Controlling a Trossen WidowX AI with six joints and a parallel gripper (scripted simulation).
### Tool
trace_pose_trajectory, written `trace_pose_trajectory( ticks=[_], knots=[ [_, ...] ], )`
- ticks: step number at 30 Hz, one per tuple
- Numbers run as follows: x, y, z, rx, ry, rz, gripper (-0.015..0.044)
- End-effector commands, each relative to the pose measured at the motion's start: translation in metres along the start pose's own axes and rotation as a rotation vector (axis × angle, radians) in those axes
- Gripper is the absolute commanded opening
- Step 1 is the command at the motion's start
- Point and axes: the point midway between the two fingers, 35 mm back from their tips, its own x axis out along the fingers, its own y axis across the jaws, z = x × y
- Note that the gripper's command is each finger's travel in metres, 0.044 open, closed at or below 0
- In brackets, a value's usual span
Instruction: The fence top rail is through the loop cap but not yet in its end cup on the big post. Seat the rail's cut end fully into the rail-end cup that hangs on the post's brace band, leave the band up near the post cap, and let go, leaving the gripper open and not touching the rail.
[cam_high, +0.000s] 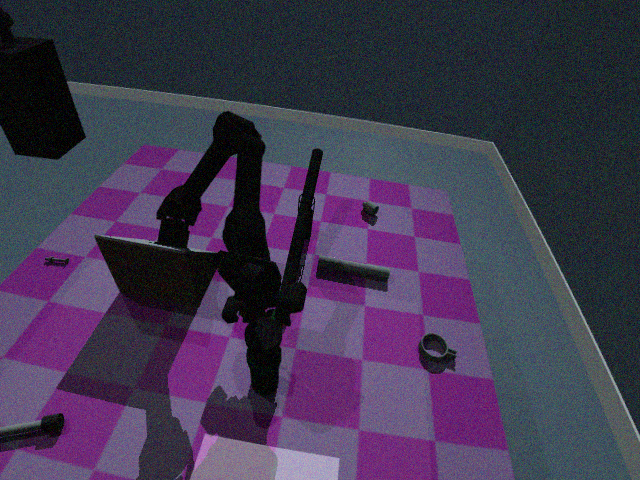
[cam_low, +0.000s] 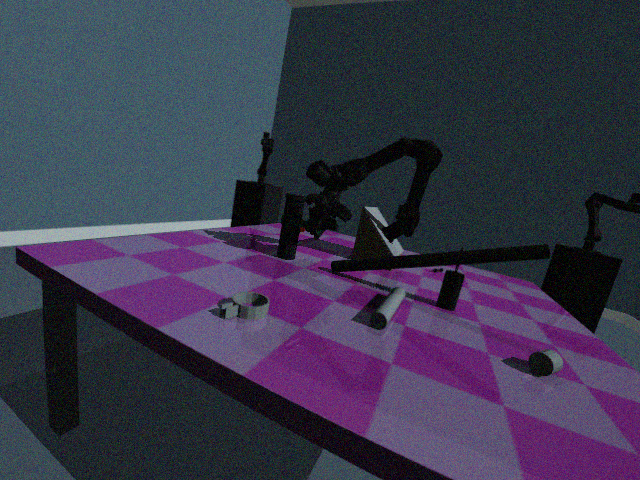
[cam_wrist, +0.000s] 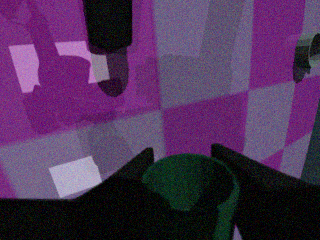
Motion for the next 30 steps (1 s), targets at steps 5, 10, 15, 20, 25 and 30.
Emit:
trace_pose_trajectory(
  ticks=[5, 10, 15, 20, 25, 30],
  knots=[
    [0.0, -0.001, -0.001, 0.016, 0.009, -0.002, 0.0],
    [0.0, -0.001, 0.0, 0.01, 0.003, -0.002, 0.0],
    [0.0, -0.001, 0.0, 0.01, 0.003, -0.002, 0.0026],
    [0.0, -0.001, 0.0, 0.01, 0.003, -0.002, 0.0157],
    [-0.001, -0.002, 0.001, 0.01, 0.003, -0.002, 0.0289],
    [-0.01, -0.008, 0.012, 0.009, 0.003, -0.002, 0.042]
  ],
)
